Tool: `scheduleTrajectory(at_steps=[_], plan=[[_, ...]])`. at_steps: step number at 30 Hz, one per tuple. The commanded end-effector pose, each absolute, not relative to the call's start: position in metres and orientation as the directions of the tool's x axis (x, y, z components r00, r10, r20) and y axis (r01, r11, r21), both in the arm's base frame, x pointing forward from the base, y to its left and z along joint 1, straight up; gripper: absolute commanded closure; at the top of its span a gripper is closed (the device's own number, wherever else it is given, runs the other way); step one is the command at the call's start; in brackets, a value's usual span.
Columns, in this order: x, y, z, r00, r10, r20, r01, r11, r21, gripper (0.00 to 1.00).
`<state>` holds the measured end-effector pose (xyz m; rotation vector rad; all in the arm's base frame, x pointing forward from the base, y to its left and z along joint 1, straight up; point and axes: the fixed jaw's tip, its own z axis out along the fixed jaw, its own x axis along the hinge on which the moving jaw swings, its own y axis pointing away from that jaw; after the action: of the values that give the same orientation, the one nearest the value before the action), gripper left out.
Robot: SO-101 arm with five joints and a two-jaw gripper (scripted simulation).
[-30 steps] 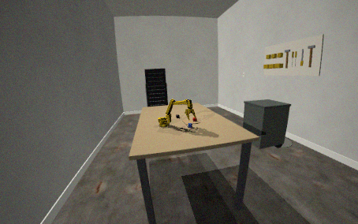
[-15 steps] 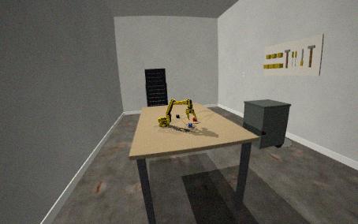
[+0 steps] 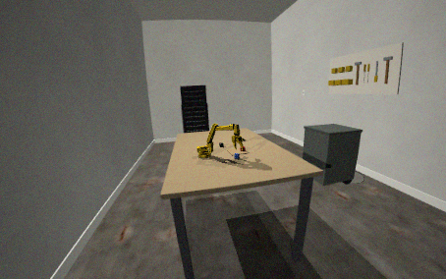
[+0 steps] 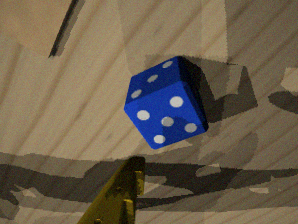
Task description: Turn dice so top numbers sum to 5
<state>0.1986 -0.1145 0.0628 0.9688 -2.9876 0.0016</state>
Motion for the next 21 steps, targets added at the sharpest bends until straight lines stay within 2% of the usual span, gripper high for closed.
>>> scheduleTrajectory(at_steps=[1, 9, 11, 21], plan=[[0.2039, -0.1125, 0.0712, -0.888, -0.459, -0.029, -0.458, 0.888, -0.044, 0.65], [0.2067, -0.1092, 0.07, -0.981, -0.189, -0.037, -0.188, 0.982, -0.031, 0.65], [0.2067, -0.1092, 0.07, -0.981, -0.189, -0.037, -0.188, 0.982, -0.031, 0.65], [0.2096, -0.1065, 0.0689, -0.994, 0.101, -0.04, 0.102, 0.995, -0.017, 0.65]])
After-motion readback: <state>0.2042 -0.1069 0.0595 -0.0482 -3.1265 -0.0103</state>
